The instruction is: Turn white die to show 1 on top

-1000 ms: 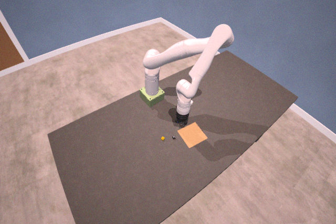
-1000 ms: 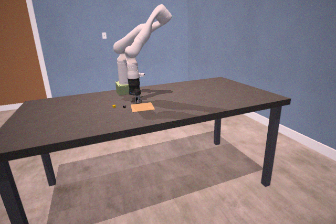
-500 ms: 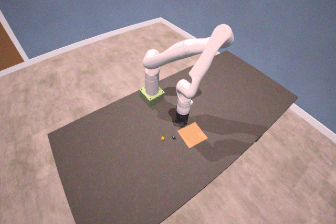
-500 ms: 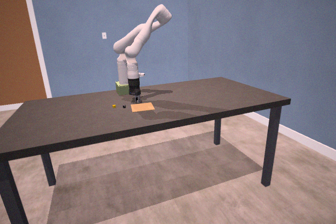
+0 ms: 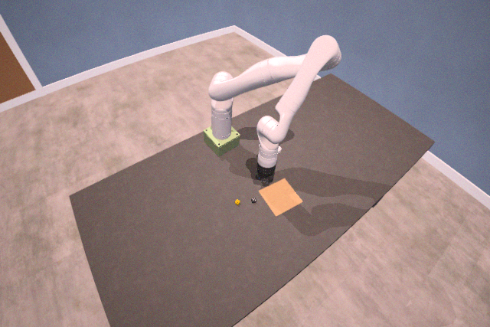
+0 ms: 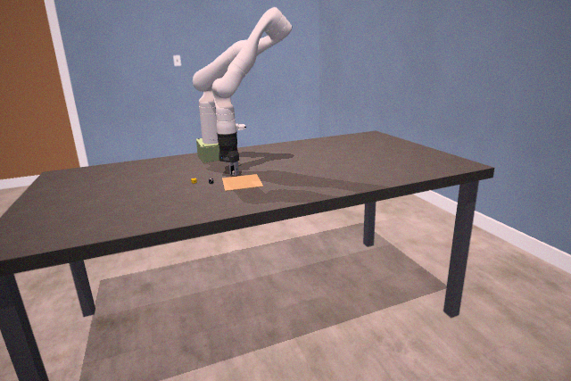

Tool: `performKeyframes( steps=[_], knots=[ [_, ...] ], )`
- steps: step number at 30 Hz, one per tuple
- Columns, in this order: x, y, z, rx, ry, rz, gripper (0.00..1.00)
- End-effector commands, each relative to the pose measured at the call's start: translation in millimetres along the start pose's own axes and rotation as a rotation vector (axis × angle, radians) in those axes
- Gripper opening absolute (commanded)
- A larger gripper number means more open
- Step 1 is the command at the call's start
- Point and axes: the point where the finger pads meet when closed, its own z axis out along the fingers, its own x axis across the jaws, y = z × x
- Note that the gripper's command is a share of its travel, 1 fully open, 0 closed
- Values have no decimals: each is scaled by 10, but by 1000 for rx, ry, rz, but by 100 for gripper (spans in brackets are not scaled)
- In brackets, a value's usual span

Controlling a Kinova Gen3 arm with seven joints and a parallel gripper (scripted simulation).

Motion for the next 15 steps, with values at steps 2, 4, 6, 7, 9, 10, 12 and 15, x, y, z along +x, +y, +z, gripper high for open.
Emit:
performKeyframes(
  steps=[2,4,6,7,9,10,12,15],
  knots=[
    [3,2,-8,0,1,0,34],
    [3,2,-17,0,1,0,34],
    [3,2,-35,0,1,0,34],
    [3,2,-47,0,1,0,34],
    [3,1,-77,0,1,0,34],
    [3,2,-96,0,1,0,34],
    [3,1,-117,0,1,0,34],
    [3,1,-164,0,1,0,34]
  ],
)
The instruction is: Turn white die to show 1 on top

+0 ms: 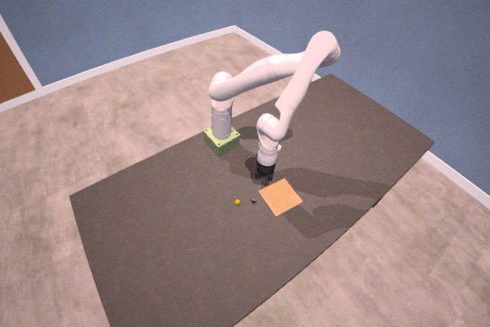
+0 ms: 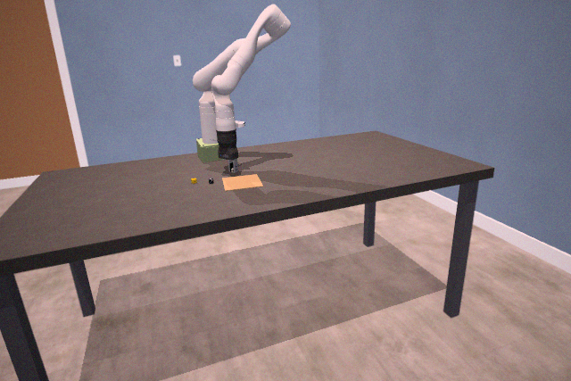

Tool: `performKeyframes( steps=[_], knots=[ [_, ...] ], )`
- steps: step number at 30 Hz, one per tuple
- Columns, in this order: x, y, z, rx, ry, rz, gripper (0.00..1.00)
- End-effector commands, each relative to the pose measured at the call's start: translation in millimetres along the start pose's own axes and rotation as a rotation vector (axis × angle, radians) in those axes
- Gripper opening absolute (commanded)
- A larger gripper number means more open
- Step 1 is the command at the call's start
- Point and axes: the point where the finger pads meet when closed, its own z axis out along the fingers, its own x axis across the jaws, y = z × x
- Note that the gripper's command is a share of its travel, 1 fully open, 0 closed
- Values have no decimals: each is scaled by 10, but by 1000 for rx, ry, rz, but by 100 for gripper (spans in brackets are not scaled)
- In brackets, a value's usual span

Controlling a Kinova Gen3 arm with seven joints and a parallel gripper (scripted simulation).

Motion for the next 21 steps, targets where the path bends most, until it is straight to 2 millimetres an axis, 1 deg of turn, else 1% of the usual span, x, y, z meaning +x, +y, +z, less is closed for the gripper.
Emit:
performKeyframes(
  steps=[1,13,15,21],
  knots=[
    [34,-4,-74,-1,9,-3,34],
    [30,-4,-473,-1,9,-3,34],
    [30,-4,-473,-1,9,-3,34],
    [28,-5,-669,-1,9,-3,34]
  ],
)
